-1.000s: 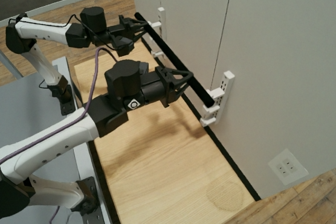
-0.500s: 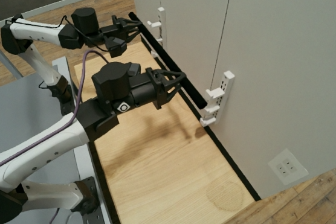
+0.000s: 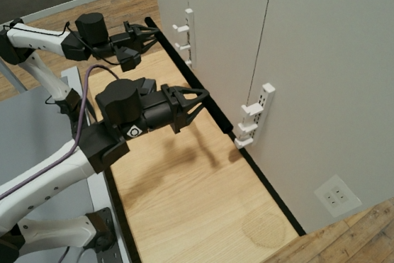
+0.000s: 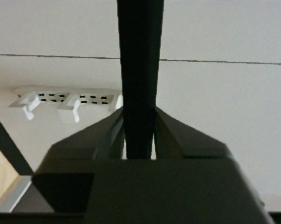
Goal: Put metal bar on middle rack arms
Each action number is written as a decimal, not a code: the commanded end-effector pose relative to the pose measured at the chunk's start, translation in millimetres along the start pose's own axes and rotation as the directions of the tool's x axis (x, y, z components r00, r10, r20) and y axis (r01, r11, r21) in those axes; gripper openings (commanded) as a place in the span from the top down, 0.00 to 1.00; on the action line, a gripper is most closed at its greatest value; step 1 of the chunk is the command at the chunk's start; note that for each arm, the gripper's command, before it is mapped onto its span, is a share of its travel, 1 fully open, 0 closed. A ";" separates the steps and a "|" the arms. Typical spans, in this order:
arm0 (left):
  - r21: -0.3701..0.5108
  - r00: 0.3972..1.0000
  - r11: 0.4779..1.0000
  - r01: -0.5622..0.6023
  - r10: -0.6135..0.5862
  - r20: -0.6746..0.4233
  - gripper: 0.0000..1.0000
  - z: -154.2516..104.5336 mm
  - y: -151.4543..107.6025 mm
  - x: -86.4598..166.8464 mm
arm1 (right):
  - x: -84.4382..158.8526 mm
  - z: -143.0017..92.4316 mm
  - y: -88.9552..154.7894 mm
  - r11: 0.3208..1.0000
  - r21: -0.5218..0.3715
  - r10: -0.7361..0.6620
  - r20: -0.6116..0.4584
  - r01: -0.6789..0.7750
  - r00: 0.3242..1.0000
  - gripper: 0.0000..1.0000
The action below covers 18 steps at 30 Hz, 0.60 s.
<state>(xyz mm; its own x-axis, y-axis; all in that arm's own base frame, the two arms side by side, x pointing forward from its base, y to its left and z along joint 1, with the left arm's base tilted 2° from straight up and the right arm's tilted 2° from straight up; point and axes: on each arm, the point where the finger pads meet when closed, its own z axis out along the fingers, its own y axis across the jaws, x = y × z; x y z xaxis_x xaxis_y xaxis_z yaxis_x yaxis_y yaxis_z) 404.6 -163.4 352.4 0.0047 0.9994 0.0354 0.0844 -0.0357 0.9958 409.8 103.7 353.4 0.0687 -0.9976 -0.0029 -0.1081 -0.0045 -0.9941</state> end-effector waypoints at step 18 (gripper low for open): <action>-0.073 1.000 0.997 0.007 -0.008 -0.015 1.00 -35.7 18.2 4.9 | 4.2 -35.6 -13.4 0.998 0.067 0.005 -0.018 -0.004 1.000 1.00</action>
<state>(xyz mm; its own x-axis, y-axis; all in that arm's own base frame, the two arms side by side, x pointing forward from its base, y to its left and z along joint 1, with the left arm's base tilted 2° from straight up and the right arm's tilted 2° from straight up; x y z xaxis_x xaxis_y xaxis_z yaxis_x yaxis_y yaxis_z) 378.5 -164.0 353.7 0.0048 0.9994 0.0336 0.0713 -0.0338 0.9969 383.3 102.0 355.2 0.0673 -0.9977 -0.0028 -0.0966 -0.0037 -0.9953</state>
